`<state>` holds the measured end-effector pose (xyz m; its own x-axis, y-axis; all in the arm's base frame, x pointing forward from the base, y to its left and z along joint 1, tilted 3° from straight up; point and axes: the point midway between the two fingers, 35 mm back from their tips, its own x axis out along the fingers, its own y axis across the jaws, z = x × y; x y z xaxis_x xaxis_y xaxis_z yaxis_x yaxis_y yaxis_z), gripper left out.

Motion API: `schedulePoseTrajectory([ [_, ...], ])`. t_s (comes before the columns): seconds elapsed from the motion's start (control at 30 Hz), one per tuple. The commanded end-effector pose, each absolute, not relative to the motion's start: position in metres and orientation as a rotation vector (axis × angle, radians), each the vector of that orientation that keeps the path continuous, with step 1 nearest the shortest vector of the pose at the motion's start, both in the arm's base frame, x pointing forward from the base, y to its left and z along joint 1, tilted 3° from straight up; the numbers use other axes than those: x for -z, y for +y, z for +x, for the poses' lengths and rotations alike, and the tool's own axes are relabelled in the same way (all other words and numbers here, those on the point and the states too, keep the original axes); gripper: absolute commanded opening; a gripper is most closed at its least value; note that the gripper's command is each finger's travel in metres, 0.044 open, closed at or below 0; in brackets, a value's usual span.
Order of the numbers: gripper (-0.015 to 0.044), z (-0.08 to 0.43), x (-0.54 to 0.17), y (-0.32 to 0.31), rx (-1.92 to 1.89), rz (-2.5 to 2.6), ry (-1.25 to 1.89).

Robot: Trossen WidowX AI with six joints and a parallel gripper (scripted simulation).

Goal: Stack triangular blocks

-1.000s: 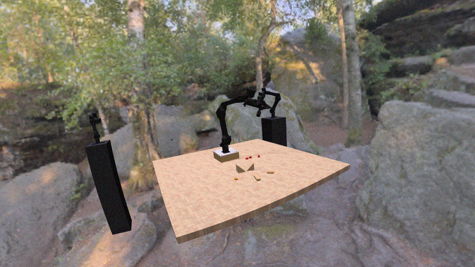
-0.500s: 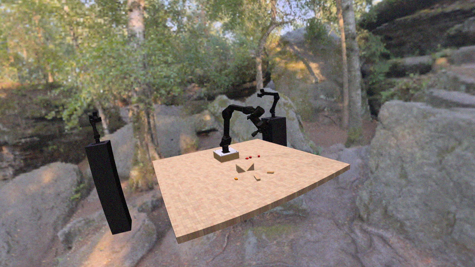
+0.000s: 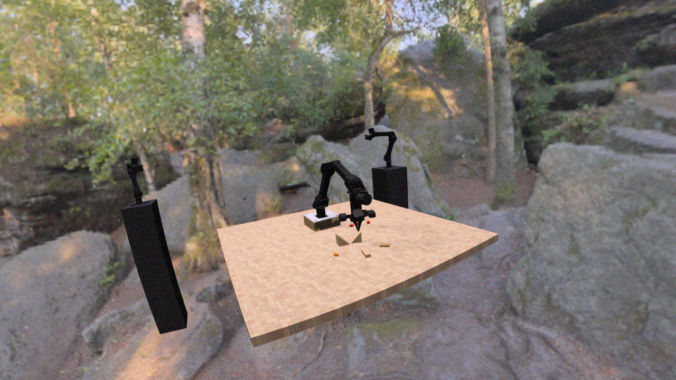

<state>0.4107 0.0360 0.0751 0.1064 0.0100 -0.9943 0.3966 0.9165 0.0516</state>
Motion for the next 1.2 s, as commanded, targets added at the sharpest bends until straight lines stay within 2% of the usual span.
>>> schedulePoseTrajectory([
  [0.0, 0.0000, 0.408, -0.072, 0.032, 0.299, 0.313, 1.462],
  [1.17, 0.0000, 0.413, -0.017, 0.031, 0.299, 0.313, 1.462],
])
